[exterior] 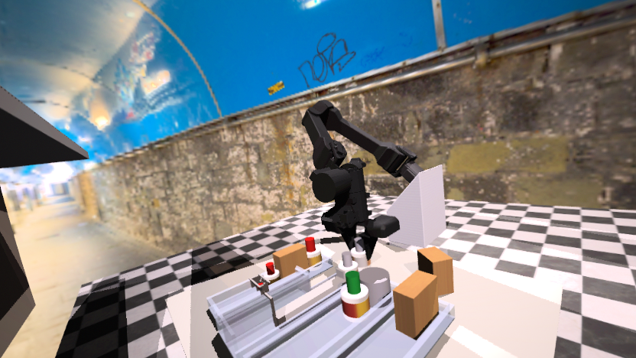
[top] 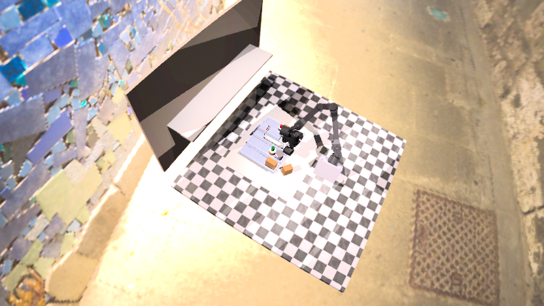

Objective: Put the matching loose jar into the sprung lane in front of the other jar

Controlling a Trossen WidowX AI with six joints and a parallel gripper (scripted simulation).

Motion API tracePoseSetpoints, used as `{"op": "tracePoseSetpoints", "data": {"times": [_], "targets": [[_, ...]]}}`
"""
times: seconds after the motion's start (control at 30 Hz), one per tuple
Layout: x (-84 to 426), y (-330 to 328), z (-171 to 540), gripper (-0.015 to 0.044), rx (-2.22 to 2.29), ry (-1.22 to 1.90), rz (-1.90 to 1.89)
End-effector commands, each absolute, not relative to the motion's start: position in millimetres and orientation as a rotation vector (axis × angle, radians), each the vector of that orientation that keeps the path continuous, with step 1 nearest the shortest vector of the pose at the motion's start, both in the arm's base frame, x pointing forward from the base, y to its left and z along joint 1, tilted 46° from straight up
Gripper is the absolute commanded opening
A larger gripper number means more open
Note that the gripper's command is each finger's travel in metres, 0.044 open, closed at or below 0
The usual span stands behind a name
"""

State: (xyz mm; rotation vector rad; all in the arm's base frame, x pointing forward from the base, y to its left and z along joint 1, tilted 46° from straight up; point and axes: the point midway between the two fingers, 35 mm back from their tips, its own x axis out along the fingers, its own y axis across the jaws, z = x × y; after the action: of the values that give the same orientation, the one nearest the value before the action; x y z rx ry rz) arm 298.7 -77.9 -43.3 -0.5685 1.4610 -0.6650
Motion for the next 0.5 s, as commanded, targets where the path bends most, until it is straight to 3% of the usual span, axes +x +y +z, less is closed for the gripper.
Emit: {"op": "tracePoseSetpoints", "data": {"times": [0.0, 0.47], "targets": [[307.8, -78.2, -40.9, 0.0000, -0.567, 1.440, -0.668], [313.1, -78.6, -40.4, 0.0000, -0.567, 1.440, -0.668]]}}
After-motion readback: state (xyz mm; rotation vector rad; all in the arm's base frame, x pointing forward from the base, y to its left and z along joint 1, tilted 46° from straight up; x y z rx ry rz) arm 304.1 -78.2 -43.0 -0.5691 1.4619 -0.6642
